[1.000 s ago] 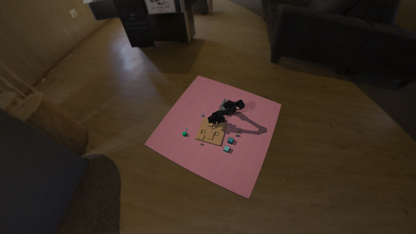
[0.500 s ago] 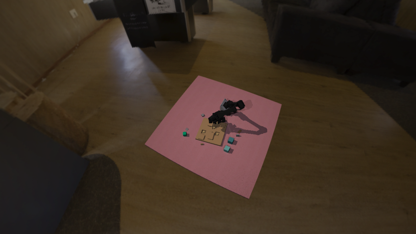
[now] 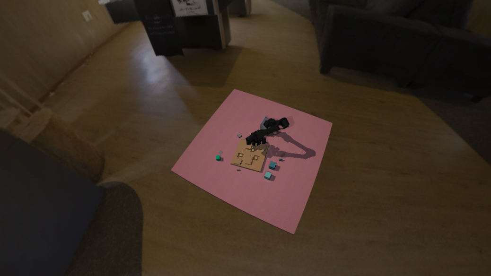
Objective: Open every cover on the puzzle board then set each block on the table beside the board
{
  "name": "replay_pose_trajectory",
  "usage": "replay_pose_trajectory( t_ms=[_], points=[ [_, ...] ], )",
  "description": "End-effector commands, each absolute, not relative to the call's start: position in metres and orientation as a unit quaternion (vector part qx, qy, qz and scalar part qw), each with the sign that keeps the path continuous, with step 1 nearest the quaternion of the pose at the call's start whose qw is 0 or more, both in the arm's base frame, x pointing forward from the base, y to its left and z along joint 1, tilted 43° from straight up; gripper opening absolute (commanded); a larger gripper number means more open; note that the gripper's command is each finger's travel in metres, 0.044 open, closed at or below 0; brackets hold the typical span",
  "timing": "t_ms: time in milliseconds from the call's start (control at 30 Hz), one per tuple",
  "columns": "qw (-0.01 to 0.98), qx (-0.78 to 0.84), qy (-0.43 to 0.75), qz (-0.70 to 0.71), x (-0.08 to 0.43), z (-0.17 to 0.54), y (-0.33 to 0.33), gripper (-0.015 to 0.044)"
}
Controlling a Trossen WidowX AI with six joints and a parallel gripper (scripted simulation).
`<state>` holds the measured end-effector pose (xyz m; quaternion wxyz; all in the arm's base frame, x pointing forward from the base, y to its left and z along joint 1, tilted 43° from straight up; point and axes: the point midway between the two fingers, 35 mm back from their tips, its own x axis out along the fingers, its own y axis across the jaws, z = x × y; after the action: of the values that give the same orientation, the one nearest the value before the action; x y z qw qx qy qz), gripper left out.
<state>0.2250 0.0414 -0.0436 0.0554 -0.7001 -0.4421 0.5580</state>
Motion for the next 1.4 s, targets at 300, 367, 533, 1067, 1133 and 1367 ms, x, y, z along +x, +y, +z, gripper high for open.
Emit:
replay_pose_trajectory(
  t_ms=[300, 367, 533, 1067, 1133, 1367],
  points=[
    [0.053, -0.7, -0.443, 0.558, 0.226, -0.033, 0.03, 0.008],
    [0.053, -0.7, -0.443, 0.558, 0.226, -0.031, 0.028, 0.008],
    [0.053, -0.7, -0.443, 0.558, 0.226, -0.026, 0.024, 0.008],
    [-0.194, -0.674, -0.61, 0.369, 0.226, -0.011, 0.009, 0.008],
    [-0.258, -0.652, -0.642, 0.31, 0.226, -0.009, 0.007, 0.008],
    [-0.457, -0.532, -0.708, 0.083, 0.227, -0.001, -0.001, 0.008]
  ],
)
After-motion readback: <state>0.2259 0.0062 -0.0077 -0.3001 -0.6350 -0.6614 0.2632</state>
